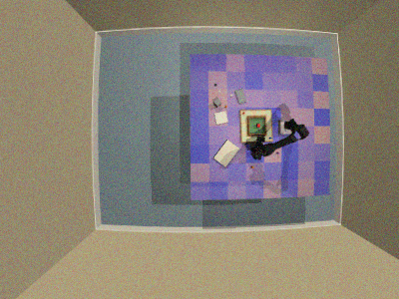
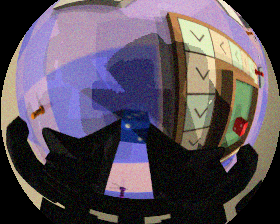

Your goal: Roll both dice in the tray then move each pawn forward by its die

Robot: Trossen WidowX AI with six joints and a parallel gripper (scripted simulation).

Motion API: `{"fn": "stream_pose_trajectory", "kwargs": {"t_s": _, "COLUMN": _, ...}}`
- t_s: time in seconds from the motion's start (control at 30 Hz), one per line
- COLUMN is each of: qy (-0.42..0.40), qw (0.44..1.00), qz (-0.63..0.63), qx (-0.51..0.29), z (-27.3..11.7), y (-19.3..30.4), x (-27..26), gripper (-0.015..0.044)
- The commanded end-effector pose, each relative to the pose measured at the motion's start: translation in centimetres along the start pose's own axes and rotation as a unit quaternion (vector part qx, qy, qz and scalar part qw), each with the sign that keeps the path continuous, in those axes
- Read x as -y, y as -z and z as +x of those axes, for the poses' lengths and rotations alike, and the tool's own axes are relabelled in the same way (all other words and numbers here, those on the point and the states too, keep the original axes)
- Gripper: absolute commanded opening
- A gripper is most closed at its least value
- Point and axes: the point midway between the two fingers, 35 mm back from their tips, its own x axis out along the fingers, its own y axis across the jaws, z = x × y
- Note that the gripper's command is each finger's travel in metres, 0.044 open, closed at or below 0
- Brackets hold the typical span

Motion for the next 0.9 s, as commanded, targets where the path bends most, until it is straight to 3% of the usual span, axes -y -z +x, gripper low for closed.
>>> {"fn": "stream_pose_trajectory", "kwargs": {"t_s": 0.0, "qy": -0.001, "qw": 1.0, "qz": 0.0, "qx": 0.003, "z": -1.5, "y": -0.2, "x": -0.3, "gripper": 0.0}}
{"fn": "stream_pose_trajectory", "kwargs": {"t_s": 0.5, "qy": -0.002, "qw": 1.0, "qz": 0.0, "qx": 0.002, "z": -11.7, "y": 0.5, "x": -0.4, "gripper": 0.0}}
{"fn": "stream_pose_trajectory", "kwargs": {"t_s": 0.87, "qy": 0.0, "qw": 1.0, "qz": -0.019, "qx": 0.003, "z": -11.4, "y": -1.3, "x": 2.4, "gripper": 0.0}}
